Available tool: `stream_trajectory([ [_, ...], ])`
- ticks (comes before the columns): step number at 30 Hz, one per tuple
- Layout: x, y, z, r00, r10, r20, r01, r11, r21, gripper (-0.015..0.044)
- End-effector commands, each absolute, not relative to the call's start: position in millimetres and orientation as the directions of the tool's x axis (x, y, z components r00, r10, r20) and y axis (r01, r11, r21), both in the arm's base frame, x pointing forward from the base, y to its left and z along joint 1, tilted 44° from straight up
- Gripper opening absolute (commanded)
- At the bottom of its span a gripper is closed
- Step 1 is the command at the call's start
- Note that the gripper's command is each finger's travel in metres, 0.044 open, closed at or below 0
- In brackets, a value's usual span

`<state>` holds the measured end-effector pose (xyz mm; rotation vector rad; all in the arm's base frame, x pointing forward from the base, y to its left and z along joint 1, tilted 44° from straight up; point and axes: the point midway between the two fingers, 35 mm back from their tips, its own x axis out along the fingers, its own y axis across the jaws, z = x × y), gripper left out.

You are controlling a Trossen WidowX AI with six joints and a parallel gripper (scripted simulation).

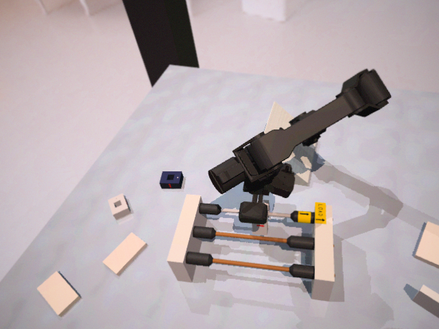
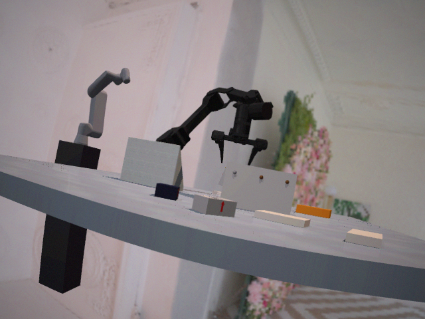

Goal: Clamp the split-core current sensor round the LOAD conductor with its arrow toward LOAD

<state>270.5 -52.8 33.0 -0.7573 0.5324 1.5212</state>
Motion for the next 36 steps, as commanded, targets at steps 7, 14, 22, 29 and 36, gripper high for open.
stream_trajectory([
  [7, 270, -23, 8, -0.004, 0.685, -0.729, -0.990, -0.107, -0.095, 0.0440],
  [14, 269, -20, 5, -0.005, 0.685, -0.729, -0.990, -0.107, -0.094, 0.0440],
  [22, 270, -12, -3, -0.005, 0.685, -0.728, -0.990, -0.107, -0.094, 0.0440],
  [29, 269, -4, -12, -0.005, 0.685, -0.728, -0.990, -0.107, -0.094, 0.0440],
  [36, 271, -3, -13, -0.002, 0.682, -0.731, -0.989, -0.111, -0.101, 0.0433],
])
